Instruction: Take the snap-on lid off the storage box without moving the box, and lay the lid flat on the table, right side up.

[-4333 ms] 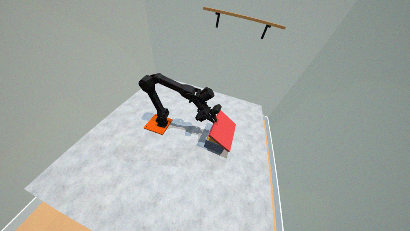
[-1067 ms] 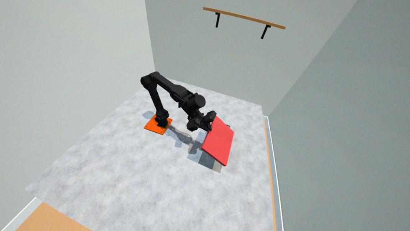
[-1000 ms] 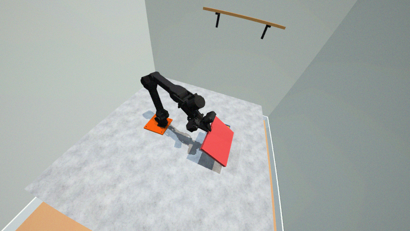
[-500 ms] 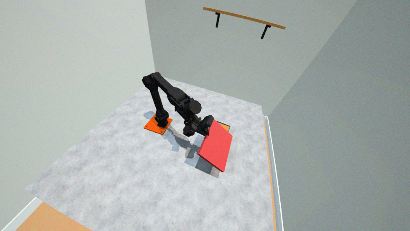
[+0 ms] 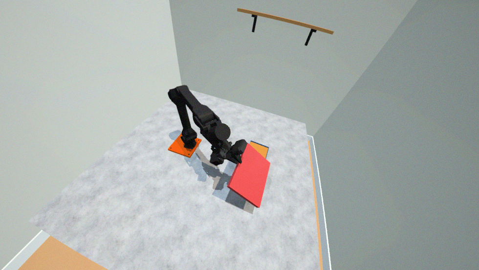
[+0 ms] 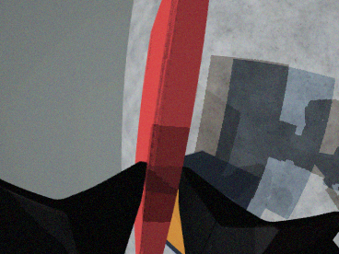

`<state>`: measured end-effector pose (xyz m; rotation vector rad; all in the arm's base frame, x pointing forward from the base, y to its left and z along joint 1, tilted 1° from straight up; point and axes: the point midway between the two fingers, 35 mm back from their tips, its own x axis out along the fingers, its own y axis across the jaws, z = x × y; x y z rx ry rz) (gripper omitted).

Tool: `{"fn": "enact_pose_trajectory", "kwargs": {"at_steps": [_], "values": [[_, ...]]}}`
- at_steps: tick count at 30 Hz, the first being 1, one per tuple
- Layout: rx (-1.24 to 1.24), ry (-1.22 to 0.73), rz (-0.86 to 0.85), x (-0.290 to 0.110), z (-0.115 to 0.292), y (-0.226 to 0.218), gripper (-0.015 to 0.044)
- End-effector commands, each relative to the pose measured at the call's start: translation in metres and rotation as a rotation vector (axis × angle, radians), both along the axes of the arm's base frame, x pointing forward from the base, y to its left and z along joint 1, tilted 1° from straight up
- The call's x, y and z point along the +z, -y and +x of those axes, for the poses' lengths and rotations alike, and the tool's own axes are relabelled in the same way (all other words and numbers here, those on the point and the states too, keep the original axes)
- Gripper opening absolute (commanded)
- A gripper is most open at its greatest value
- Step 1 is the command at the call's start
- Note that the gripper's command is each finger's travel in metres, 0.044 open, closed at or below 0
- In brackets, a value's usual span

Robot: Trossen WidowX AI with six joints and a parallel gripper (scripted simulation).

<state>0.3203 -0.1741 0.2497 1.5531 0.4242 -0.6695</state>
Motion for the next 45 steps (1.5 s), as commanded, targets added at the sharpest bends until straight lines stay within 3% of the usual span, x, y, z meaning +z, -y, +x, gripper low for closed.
{"fn": "enact_pose_trajectory", "kwargs": {"at_steps": [1, 45], "values": [[0.008, 0.013, -0.006, 0.005, 0.000, 0.008, 0.0000], [0.008, 0.010, -0.015, 0.006, -0.020, 0.093, 0.0000]]}}
